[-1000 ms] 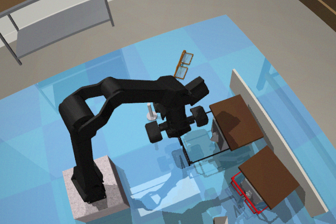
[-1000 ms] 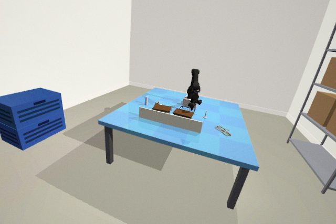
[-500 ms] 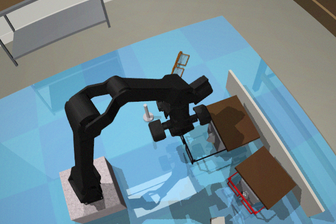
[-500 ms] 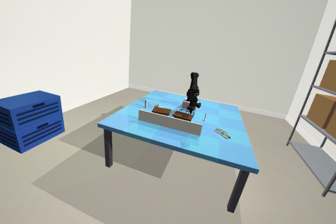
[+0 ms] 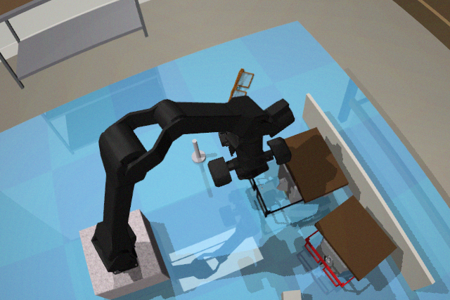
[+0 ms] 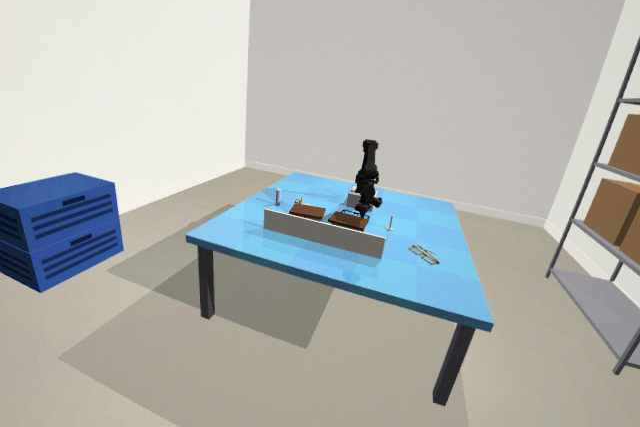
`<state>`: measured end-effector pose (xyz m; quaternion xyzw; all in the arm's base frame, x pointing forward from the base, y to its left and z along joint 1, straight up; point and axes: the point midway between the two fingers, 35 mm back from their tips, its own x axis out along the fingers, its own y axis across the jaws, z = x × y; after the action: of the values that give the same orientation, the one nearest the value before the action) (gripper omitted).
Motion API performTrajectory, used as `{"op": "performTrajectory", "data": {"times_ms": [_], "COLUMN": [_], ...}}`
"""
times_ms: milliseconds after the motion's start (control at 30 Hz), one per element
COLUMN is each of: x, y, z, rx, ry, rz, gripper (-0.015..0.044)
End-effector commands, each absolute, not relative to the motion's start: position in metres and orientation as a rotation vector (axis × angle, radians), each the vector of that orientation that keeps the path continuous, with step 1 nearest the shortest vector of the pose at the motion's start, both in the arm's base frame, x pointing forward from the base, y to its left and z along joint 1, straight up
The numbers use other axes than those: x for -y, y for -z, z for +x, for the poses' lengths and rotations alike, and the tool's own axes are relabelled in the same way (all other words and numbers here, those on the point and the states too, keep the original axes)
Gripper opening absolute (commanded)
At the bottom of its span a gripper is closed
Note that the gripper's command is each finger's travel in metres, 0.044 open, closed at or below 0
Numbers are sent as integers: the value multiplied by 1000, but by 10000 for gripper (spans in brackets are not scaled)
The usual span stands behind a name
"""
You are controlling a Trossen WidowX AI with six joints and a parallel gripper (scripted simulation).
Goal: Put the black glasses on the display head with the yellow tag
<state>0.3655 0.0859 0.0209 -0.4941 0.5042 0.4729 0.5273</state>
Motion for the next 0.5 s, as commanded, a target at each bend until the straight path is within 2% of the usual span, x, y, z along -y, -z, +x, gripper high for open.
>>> {"op": "performTrajectory", "data": {"times_ms": [0,467], "x": [-85,-84], "y": [-22,-23], "z": [373,394], "rx": [-1202,-1201], "ry": [-1128,-1127], "rz": [-1189,-1190], "gripper": [0,0]}}
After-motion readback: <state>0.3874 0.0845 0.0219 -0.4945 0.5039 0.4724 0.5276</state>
